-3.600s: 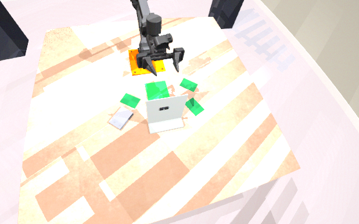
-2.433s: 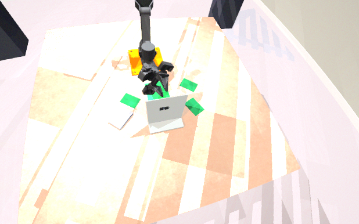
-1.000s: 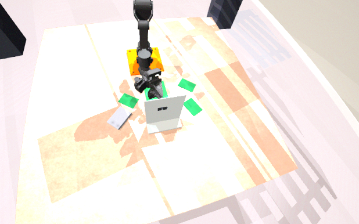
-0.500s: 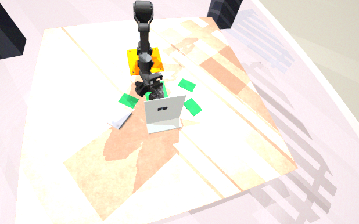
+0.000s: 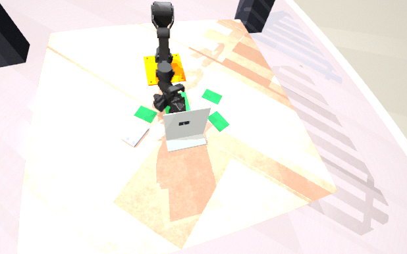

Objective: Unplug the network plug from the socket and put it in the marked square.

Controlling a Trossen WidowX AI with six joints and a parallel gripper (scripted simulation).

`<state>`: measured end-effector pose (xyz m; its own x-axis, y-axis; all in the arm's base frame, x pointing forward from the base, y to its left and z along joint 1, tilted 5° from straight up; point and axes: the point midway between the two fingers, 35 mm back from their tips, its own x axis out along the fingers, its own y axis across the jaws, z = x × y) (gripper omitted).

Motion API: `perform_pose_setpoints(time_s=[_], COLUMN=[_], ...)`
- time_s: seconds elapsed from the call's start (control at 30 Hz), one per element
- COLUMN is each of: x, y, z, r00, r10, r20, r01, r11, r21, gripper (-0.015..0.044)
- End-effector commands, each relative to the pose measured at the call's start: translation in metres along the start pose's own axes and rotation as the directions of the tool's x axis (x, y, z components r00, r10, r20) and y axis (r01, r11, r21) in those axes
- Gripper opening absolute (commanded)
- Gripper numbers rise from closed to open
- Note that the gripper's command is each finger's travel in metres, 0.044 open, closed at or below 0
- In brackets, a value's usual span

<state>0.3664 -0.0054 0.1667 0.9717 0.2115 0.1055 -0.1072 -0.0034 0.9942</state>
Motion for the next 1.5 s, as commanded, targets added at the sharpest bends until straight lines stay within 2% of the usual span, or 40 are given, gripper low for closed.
perform_pose_setpoints(time_s=[0.0, 0.17, 1.47], x=[0.000, 0.000, -0.020], y=[-0.001, -0.001, -0.002], z=[0.001, 0.001, -0.005], r00=[1.000, 1.000, 1.000], r10=[-0.003, -0.003, -0.005], r20=[0.005, 0.005, 0.005], r01=[0.003, 0.003, 0.005], r11=[1.000, 1.000, 1.000], r21=[0.002, 0.002, 0.003], gripper=[0.0030, 0.0000, 0.0000])
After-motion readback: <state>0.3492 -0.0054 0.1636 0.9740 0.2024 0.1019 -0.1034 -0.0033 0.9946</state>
